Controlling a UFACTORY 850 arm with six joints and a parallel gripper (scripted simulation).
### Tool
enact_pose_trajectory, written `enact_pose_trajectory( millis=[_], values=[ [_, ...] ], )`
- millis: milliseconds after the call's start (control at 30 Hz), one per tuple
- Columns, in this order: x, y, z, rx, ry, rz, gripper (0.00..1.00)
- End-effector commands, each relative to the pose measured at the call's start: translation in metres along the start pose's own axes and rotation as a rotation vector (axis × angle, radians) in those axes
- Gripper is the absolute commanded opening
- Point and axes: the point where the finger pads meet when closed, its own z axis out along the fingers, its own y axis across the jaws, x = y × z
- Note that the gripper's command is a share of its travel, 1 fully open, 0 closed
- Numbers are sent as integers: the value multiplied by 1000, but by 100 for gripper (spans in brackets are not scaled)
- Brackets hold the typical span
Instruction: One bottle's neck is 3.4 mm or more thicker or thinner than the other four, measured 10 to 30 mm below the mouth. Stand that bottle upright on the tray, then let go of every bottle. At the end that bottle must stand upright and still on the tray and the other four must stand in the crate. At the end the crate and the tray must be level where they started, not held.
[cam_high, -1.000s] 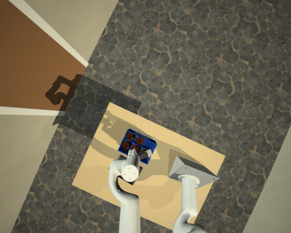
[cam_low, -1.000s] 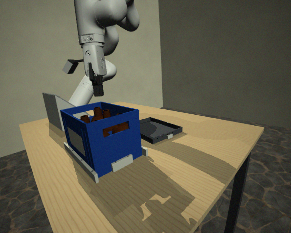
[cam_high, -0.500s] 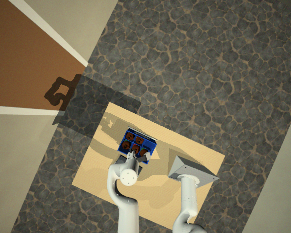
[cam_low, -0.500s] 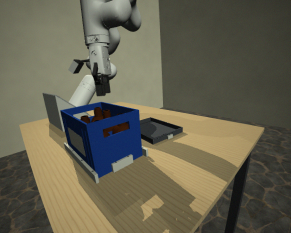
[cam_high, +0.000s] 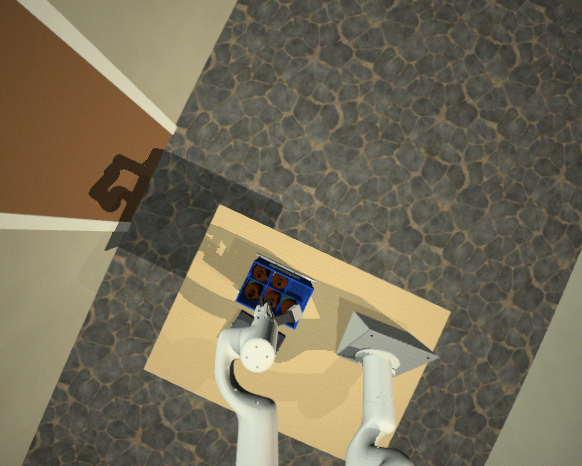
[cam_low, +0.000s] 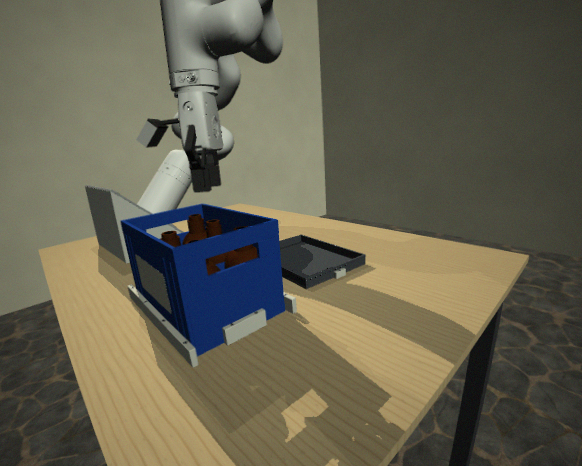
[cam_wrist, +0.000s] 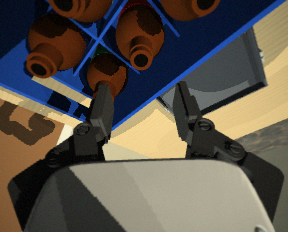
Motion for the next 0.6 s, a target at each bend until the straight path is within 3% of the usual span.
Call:
enact_pose_trajectory(
  millis=[0,567],
  values=[
    [0,-1,-1,2,-1,-1,65],
    [0,-1,1,2,-1,-1,65]
  ],
)
